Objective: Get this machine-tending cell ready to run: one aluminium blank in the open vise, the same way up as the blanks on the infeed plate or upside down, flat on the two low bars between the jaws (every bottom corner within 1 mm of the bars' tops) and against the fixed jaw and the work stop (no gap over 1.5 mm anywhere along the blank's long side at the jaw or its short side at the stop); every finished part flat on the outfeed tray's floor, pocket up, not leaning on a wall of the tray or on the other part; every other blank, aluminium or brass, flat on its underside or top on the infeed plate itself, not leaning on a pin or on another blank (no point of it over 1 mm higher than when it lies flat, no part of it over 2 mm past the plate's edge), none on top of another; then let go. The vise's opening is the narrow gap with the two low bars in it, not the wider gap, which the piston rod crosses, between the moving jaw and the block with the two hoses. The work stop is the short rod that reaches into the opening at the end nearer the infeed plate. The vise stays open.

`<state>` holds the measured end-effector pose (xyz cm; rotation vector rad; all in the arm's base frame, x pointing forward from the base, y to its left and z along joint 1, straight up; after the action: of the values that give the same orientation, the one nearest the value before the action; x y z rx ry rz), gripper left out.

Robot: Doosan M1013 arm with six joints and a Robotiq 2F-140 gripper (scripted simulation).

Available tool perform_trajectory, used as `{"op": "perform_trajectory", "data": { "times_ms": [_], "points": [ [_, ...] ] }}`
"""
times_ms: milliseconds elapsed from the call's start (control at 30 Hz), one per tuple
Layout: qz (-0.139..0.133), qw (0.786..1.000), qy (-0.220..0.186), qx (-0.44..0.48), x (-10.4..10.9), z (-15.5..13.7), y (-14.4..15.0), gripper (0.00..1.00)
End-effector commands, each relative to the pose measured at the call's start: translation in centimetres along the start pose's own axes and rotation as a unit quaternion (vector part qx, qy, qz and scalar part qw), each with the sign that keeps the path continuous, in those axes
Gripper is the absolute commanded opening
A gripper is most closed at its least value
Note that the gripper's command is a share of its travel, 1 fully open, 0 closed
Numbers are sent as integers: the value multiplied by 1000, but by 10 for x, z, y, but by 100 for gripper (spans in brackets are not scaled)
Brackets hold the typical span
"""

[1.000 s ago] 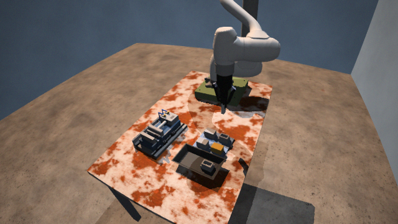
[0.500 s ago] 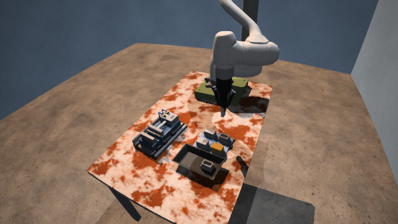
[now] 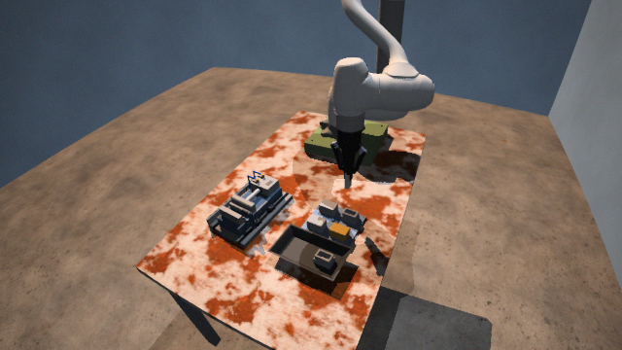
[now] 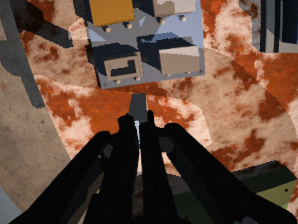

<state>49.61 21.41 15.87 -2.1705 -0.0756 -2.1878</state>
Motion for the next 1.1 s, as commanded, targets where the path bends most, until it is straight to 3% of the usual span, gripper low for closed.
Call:
{"op": "perform_trajectory", "data": {
  "times_ms": [0,1067],
  "points": [
    [-1,1000,-6,-2,-10,-2,3,0],
    [-1,1000,-6,-2,-19,-2,4,0]
  ]
}}
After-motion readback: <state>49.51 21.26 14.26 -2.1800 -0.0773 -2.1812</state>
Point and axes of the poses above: the point where the finger pads meet when closed, its own x axis back along the fingers, its own y axis across the jaws, z = x × y, the point moved 5 cm from there along x, back along the fingers, and after that the axes turned 9 degrees about x, right-handed, at the moved point
